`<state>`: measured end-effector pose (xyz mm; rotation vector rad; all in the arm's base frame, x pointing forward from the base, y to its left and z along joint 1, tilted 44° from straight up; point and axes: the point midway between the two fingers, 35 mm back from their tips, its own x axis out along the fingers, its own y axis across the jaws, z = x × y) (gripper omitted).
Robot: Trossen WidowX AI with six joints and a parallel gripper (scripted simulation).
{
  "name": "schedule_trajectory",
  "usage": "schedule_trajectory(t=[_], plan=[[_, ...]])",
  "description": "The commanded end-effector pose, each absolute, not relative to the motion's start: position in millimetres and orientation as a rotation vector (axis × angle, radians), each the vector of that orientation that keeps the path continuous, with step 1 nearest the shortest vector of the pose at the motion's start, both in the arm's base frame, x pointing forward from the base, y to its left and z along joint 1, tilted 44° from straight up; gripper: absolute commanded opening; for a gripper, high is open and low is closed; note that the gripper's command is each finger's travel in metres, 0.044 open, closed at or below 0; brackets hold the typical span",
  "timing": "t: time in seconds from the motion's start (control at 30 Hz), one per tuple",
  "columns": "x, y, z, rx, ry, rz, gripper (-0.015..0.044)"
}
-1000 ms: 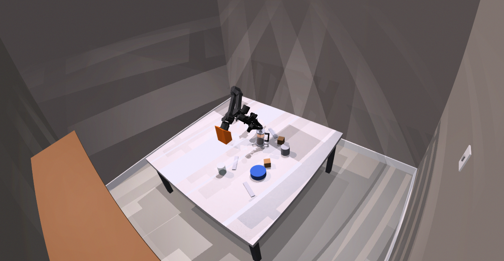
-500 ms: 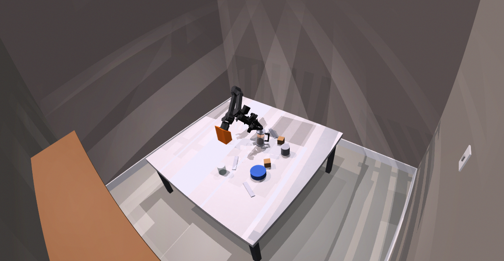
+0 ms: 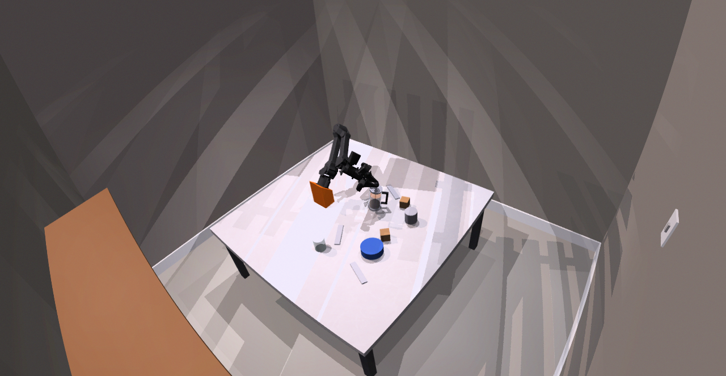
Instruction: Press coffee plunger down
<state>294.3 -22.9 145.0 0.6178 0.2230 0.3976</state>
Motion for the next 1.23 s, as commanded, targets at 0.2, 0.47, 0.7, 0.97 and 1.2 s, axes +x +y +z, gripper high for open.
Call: schedule_trajectory(t=[0.2,0.47,0.7,0.97,1.2], plan=[[294.2,-22.9,144.8,0.618,0.224,0.397,0.0307],[294.2,-22.9,144.8,0.618,0.224,0.397,0.0440],[286.7,-45.0,161.7,0.612,0.242,0.388,0.0440],[253.2,-70.7,199.2,0.633,0.244,0.399,0.0440],[253.3,-70.6,198.8,0.633,0.244,0.399,0.0440]])
